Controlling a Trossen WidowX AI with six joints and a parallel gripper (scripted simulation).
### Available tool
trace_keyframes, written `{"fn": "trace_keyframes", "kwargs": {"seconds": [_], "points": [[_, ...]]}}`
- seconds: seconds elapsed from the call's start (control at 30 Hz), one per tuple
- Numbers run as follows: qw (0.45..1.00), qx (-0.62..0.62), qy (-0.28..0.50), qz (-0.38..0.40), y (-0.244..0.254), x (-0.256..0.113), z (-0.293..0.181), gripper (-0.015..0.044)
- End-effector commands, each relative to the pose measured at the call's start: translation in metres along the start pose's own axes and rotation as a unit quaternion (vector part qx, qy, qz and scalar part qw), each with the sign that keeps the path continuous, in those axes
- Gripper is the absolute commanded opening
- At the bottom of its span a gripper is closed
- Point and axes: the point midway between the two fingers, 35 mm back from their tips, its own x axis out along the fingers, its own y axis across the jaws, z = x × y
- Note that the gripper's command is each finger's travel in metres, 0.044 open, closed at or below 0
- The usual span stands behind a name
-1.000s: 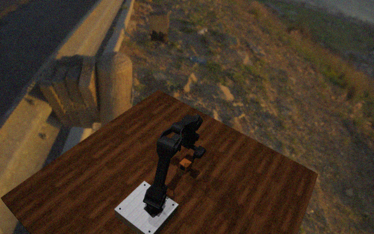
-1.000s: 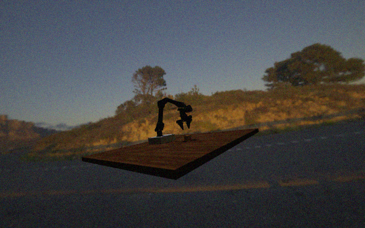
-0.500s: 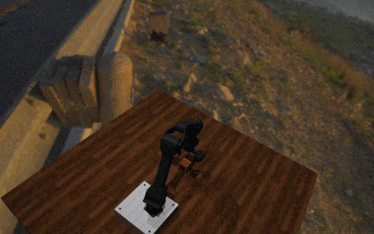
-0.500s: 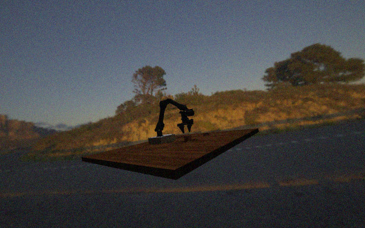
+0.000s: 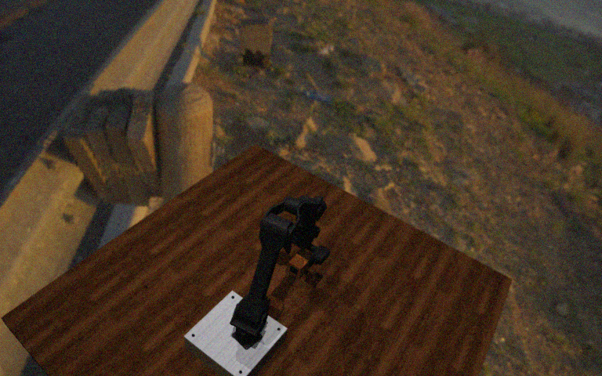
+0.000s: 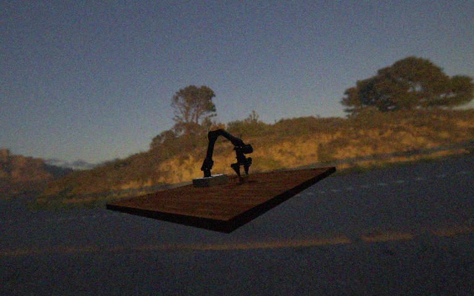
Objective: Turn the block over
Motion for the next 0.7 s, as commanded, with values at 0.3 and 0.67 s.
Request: {"fn": "trace_keyframes", "kwargs": {"seconds": [0.3, 0.67], "points": [[1.000, -0.002, 0.005, 0.002, 0.000, 0.023, -0.003, 0.0440], [1.000, -0.002, 0.005, 0.002, 0.000, 0.027, -0.003, 0.0256]]}}
